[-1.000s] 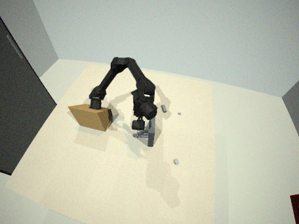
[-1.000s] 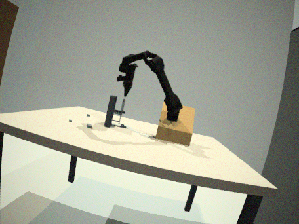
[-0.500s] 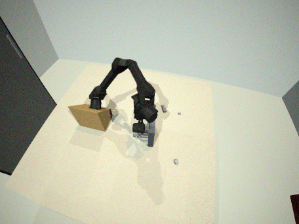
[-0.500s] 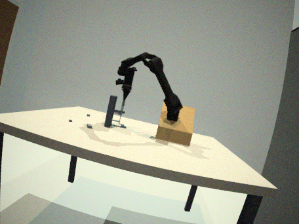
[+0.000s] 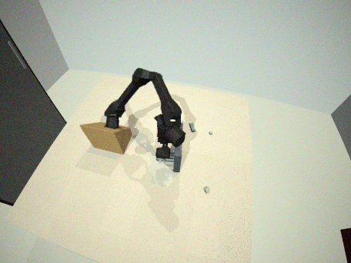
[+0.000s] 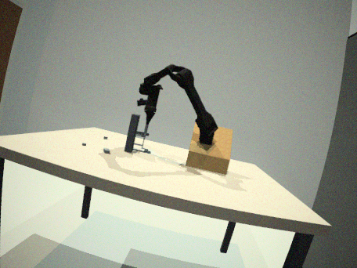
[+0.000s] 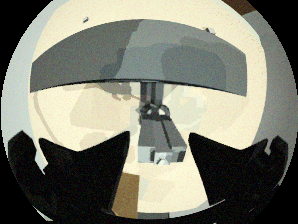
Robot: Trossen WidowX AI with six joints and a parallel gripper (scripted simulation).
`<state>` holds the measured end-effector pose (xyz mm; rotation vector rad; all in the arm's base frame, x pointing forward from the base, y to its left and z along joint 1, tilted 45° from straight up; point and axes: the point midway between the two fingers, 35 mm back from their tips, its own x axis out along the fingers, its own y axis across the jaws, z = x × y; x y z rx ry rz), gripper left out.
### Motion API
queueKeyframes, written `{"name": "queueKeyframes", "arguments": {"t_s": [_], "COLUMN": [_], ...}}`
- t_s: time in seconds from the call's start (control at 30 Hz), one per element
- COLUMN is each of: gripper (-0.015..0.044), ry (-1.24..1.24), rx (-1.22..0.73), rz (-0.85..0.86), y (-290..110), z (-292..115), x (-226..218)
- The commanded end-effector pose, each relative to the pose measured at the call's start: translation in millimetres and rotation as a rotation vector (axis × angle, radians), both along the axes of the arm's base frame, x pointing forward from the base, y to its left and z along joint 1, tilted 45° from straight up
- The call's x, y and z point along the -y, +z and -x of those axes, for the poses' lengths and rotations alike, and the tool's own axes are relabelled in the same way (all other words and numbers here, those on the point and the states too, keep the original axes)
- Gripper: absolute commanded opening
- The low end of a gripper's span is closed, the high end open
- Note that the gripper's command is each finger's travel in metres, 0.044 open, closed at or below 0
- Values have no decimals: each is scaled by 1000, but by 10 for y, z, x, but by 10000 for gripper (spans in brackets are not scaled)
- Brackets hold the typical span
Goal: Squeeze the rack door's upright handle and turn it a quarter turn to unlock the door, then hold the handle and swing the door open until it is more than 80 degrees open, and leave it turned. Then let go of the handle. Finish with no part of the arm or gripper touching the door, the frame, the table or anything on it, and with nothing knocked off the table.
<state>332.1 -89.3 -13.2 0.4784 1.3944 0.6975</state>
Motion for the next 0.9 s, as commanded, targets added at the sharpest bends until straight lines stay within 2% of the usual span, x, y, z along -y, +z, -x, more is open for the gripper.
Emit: {"name": "queueKeyframes", "arguments": {"t_s": [0.0,0.27,0.5,0.87], "gripper": [291,291,107,33], "ry": [-7,-7,-7,-7], "rx": [-2,-2,-2,-2], "rz": [-6,-8,-8,-8], "y": [-47,-118,-118,-118], "z": [0,6,6,6], "x": [-56,-134,-134,-134]}}
